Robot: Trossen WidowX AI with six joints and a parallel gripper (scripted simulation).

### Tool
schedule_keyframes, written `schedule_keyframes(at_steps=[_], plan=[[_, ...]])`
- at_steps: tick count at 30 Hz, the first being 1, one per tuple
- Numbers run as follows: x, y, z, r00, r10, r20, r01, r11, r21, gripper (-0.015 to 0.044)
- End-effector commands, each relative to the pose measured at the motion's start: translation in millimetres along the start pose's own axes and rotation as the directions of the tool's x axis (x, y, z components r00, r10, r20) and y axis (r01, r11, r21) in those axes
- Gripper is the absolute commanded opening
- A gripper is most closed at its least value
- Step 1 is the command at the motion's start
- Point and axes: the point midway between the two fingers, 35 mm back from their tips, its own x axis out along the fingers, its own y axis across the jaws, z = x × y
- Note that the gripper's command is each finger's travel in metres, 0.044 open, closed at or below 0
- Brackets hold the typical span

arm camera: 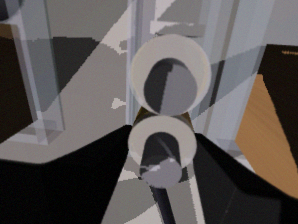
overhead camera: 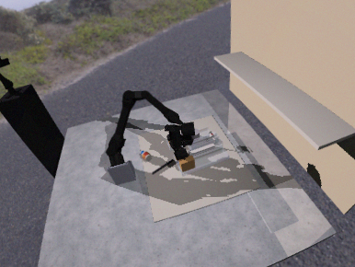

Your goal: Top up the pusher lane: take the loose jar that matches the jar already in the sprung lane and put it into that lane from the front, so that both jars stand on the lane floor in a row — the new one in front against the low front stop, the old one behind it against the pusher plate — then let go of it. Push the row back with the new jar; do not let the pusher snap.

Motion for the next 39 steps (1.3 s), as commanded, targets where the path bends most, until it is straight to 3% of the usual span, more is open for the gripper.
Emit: schedule_keyframes(at_steps=[1,25,36,39], plan=[[0.9,2.1,0.8,1.000,0.008,0.005,-0.008,1.000,-0.009,0.0000],[0.2,-0.2,-2.2,1.000,0.008,0.005,-0.008,1.000,-0.009,0.0000],[0.0,-0.3,-1.2,1.000,0.008,0.005,-0.008,1.000,-0.009,0.0287],[-0.8,-0.3,-1.2,1.000,0.008,0.005,-0.007,1.000,-0.009,0.0287]])
